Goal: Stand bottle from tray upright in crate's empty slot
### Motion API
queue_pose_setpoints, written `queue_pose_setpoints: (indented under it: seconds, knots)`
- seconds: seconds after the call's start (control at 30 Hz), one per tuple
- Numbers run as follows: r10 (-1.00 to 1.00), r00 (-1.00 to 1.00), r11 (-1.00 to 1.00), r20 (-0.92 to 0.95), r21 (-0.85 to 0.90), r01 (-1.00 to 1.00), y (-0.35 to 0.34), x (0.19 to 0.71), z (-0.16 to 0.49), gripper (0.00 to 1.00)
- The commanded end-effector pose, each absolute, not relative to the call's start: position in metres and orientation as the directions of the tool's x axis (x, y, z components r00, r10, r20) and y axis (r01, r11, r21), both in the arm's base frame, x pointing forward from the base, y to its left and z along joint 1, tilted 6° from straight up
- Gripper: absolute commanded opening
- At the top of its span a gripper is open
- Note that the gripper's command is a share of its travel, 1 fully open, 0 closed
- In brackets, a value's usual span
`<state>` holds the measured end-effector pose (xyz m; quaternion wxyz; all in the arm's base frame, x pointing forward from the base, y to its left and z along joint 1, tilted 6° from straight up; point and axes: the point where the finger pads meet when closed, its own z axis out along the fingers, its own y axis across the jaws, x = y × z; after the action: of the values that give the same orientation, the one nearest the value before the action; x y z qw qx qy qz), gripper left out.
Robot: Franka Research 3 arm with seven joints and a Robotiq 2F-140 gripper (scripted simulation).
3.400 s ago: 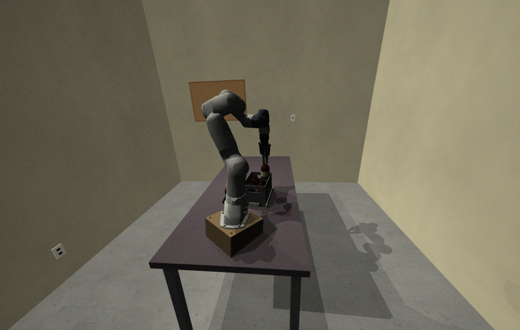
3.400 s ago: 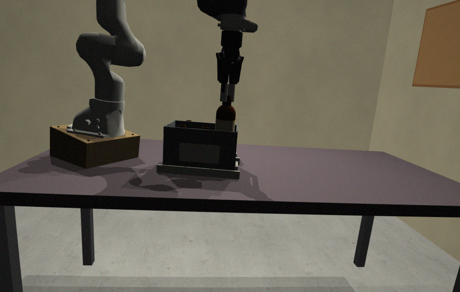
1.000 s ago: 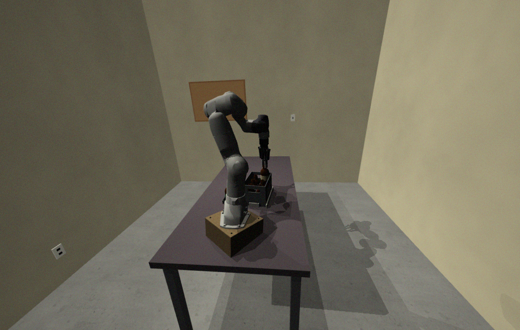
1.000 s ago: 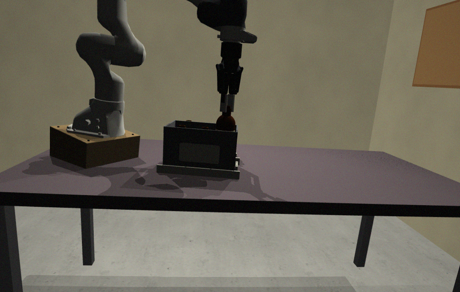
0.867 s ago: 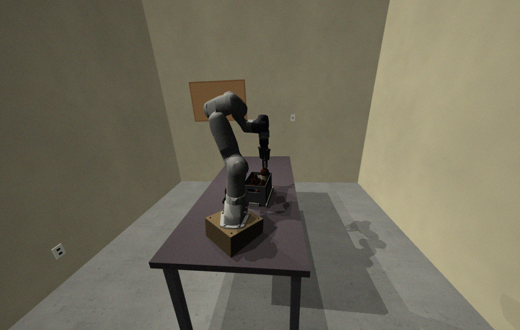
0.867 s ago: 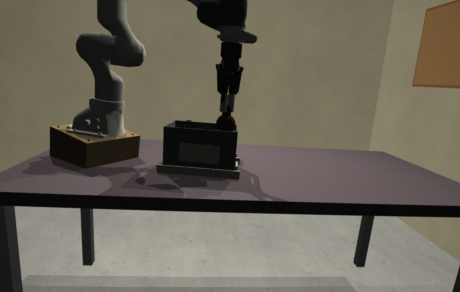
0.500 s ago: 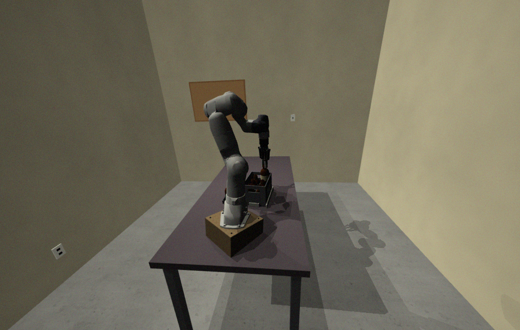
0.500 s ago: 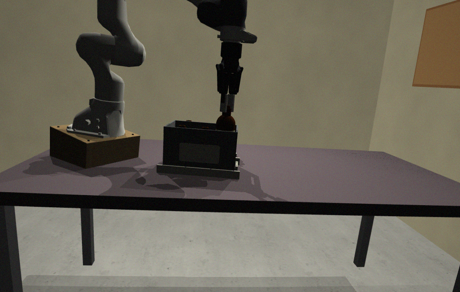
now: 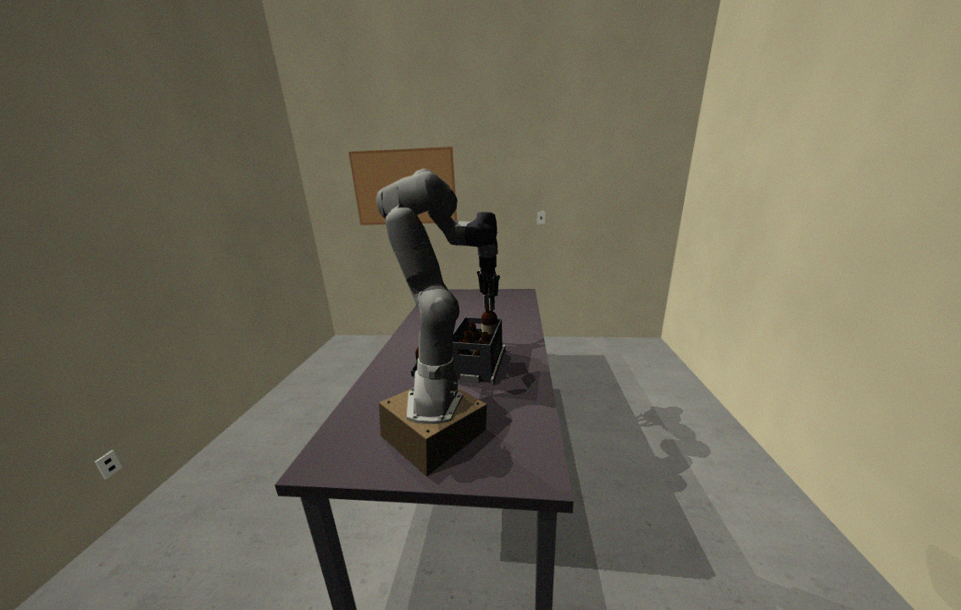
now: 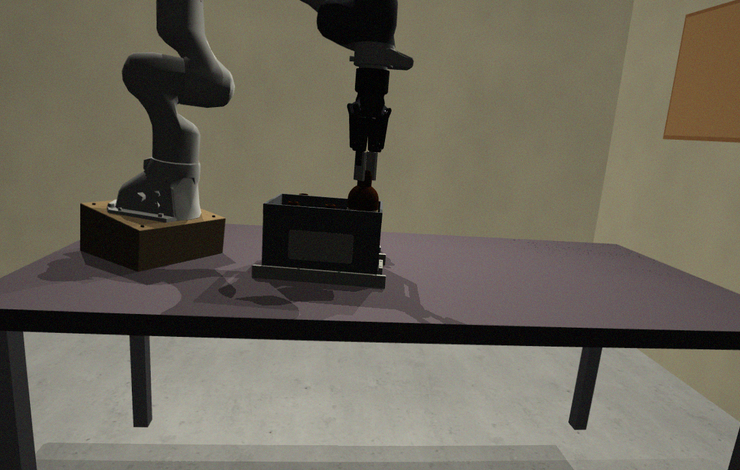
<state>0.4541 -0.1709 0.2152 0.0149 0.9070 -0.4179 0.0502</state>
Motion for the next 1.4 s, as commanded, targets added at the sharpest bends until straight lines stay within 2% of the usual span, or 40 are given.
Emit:
queue_pose_setpoints:
  seconds: [0.0,1.37]
  knots:
    - [-0.759,0.642,-0.646,0.108,-0.015,-0.763,-0.172,0.455,0.215,0.0]
    - [-0.759,0.642,-0.646,0.108,-0.015,-0.763,-0.176,0.457,0.18,0.0]
